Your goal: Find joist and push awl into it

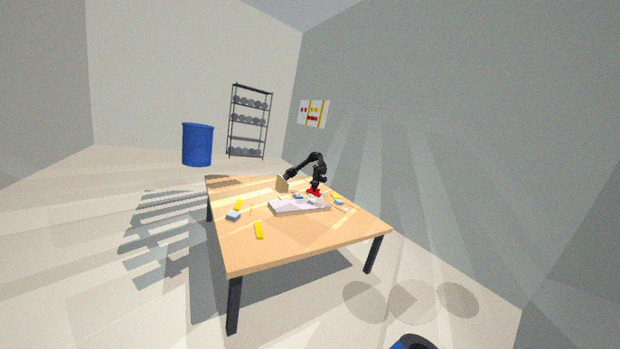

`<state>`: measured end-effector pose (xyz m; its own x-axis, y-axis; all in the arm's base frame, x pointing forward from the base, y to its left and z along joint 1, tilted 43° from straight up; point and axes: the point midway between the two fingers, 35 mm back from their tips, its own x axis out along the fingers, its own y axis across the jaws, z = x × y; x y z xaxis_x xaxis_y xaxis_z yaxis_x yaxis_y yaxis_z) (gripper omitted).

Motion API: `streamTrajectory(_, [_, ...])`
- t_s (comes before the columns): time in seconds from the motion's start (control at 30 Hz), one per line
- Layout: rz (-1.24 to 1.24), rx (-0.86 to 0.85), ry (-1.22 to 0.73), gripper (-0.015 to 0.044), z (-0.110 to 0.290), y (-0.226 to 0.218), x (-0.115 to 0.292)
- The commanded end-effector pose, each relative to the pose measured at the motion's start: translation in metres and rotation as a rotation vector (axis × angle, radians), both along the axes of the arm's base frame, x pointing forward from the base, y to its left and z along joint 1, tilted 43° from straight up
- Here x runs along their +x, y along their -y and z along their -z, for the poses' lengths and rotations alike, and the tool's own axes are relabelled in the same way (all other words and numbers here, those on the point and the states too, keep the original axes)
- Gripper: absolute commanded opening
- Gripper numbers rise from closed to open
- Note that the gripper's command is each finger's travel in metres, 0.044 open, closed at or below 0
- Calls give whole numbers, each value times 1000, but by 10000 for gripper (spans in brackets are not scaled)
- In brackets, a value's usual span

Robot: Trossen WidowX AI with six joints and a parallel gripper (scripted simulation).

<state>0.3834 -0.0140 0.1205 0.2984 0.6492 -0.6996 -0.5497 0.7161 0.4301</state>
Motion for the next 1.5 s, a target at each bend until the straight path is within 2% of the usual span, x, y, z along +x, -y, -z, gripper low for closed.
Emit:
streamTrajectory(0.0, [-46,-5,48,0,-16,-19,-8])
streamTrajectory(0.77, [-355,-1,296,0,-87,-132,-87])
streamTrajectory(1.47, [-635,65,525,0,-123,-192,-192])
